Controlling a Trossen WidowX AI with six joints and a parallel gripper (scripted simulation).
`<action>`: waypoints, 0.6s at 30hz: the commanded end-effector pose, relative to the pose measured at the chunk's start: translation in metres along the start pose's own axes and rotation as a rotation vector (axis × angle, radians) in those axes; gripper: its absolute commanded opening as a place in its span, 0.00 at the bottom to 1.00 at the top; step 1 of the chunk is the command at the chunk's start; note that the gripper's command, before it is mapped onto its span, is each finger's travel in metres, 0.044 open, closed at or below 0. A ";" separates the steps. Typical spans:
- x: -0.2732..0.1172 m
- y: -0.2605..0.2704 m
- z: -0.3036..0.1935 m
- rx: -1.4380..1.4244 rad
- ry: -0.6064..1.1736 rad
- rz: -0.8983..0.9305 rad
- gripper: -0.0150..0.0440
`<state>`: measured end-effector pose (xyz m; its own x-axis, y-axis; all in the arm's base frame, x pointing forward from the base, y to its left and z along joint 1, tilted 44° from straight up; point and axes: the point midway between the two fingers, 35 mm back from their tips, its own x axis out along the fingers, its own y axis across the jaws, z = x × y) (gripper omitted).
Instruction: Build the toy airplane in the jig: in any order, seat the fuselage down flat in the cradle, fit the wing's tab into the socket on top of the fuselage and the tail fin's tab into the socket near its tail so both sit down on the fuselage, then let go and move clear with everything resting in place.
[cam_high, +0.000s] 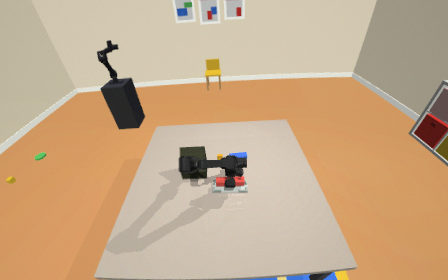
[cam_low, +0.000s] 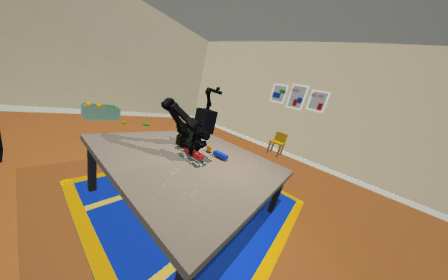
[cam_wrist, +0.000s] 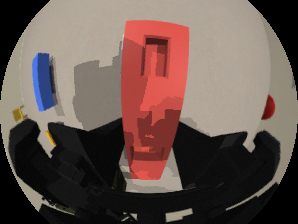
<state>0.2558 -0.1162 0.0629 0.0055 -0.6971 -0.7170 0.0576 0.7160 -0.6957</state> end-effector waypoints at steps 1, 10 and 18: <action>0.008 0.000 -0.002 -0.009 0.006 -0.005 0.59; 0.017 -0.001 -0.003 -0.010 0.006 -0.006 0.59; 0.015 -0.001 -0.001 -0.001 0.003 -0.003 0.49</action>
<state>0.2542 -0.1270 0.0528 0.0021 -0.6989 -0.7152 0.0552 0.7142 -0.6978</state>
